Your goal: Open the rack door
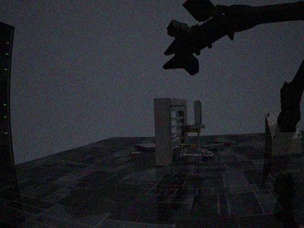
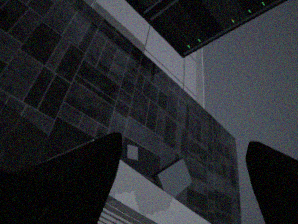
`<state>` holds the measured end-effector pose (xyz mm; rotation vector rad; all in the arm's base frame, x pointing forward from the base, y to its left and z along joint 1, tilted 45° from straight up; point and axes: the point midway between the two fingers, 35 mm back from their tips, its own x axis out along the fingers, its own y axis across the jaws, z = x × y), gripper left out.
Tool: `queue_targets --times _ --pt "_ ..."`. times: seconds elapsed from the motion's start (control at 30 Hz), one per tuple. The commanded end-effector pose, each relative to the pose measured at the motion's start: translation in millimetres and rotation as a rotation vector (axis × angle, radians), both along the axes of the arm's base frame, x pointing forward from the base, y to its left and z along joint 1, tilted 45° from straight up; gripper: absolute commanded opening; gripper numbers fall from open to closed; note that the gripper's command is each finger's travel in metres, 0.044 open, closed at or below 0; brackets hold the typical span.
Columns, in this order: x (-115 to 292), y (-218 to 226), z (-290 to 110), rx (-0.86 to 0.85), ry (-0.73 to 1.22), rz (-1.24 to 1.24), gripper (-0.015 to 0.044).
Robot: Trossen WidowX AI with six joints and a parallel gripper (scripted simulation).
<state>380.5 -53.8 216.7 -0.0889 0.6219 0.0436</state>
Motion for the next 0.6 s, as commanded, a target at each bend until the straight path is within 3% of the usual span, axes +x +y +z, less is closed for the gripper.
queue_targets --times 0.0,0.57 --pt "4.1 -7.4 -16.1 0.015 0.092 0.017 0.0299" --pt "-2.7 -42.5 -85.2 0.125 0.461 0.066 0.0299"
